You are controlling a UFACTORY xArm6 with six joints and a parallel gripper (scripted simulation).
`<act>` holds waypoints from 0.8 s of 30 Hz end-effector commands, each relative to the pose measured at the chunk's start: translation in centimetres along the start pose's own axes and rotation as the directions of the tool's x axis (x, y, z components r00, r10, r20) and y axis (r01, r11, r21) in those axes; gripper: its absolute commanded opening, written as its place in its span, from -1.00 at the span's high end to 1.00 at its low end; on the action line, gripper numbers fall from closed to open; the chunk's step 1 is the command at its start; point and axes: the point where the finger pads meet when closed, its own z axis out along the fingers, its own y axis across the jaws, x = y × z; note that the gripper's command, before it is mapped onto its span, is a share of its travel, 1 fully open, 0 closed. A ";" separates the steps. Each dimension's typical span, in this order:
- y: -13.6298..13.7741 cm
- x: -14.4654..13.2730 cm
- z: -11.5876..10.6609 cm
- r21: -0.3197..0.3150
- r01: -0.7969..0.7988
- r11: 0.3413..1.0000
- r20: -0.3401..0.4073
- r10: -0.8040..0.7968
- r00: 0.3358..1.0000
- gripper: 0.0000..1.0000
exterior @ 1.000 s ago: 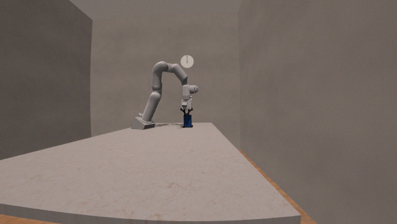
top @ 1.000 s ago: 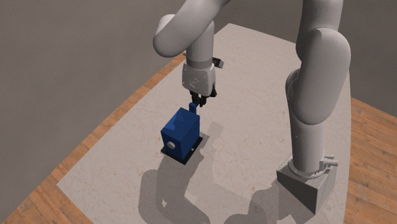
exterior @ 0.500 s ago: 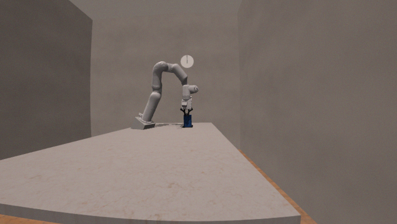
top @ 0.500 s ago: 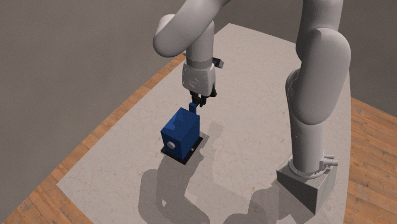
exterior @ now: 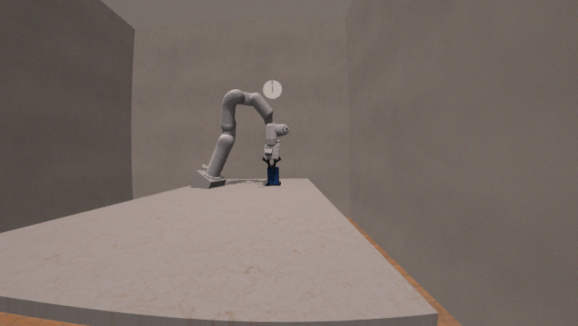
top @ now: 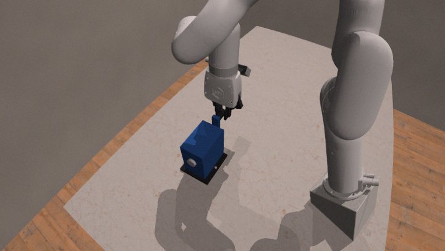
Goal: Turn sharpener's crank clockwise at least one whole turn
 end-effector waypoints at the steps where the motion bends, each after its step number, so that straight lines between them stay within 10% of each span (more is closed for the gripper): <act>1: -0.1 0.0 -0.1 0.002 -0.001 1.000 0.000 0.001 1.000 1.00; 24: -0.9 0.0 0.0 0.002 -0.001 1.000 0.000 0.001 1.000 1.00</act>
